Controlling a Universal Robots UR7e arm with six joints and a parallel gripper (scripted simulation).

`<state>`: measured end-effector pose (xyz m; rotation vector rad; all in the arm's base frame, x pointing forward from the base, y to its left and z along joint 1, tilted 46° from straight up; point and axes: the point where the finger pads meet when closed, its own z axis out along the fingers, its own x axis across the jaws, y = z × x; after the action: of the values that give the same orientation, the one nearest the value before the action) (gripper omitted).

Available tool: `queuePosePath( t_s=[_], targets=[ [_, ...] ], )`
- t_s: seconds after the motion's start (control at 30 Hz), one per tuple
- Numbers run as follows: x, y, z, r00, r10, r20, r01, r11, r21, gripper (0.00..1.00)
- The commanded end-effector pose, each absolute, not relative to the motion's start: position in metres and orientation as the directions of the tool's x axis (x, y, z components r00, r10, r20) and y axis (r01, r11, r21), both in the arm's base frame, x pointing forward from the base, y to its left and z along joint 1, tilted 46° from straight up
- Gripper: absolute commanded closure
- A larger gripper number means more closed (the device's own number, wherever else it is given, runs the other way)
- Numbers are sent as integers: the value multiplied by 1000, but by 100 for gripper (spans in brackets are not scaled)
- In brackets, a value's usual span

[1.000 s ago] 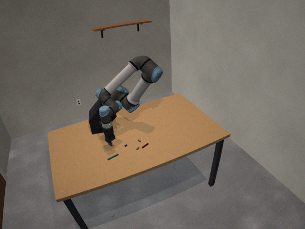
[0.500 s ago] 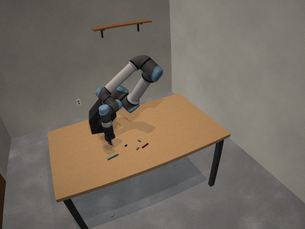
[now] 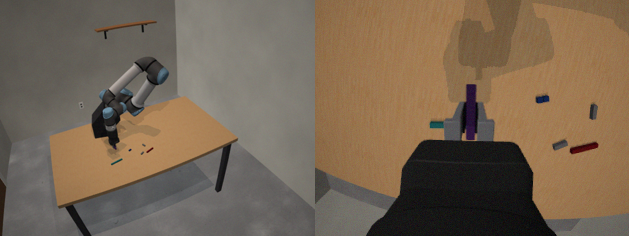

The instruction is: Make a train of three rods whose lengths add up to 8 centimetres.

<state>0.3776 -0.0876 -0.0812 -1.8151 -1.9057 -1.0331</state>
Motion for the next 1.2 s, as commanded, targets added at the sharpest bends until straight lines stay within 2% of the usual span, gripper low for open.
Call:
queuePosePath(
  t_s=[0.0, 0.53, 0.83, 0.9, 1.17],
  targets=[
    [376, -83, -76, -39, 720, 693, 967, -146, 207, 76],
    [372, -58, -52, 427, 563, 707, 869, -472, -149, 76],
    [372, -45, -39, 662, 401, 633, 706, -616, -349, 76],
    [372, -45, -39, 662, 401, 633, 706, -616, -349, 76],
    [373, -33, -28, 827, 222, 517, 504, -700, -505, 76]
  ],
)
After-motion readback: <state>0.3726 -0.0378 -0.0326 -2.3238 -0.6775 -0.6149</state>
